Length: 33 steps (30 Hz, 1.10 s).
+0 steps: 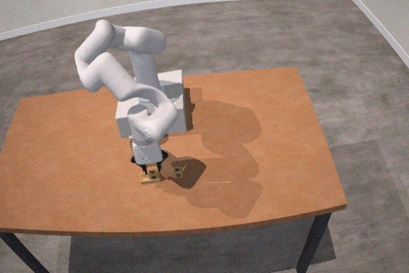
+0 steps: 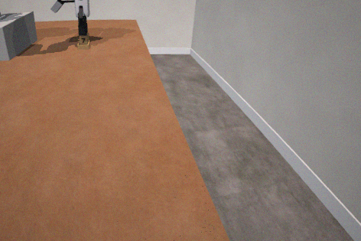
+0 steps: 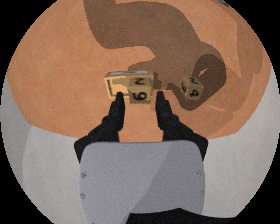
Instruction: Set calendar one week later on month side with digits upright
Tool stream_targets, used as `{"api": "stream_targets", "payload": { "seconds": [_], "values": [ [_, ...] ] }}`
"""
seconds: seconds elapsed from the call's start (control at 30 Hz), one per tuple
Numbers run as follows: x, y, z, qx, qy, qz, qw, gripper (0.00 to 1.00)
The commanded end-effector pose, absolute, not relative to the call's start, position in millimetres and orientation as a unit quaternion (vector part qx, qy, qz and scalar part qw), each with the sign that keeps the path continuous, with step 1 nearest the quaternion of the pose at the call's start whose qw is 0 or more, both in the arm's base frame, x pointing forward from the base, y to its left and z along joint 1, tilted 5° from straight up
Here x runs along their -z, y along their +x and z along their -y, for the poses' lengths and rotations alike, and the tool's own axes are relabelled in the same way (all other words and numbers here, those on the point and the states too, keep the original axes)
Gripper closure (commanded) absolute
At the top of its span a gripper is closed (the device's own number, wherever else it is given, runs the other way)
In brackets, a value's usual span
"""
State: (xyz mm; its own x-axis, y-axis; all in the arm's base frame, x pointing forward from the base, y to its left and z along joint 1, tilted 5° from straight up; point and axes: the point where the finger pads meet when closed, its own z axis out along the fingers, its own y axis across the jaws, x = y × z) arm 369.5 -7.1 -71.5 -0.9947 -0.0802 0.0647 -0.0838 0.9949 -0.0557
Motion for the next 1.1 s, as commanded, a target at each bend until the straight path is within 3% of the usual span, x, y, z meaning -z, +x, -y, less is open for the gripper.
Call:
{"api": "stream_targets", "payload": {
  "seconds": [0.0,1.07],
  "values": [
    [71.5,370.7,6.8,-0.029,0.041,0.998,0.03,0.51],
    [98.6,369.1,8.5,-0.029,0.041,0.998,0.03,0.51]
  ]
}}
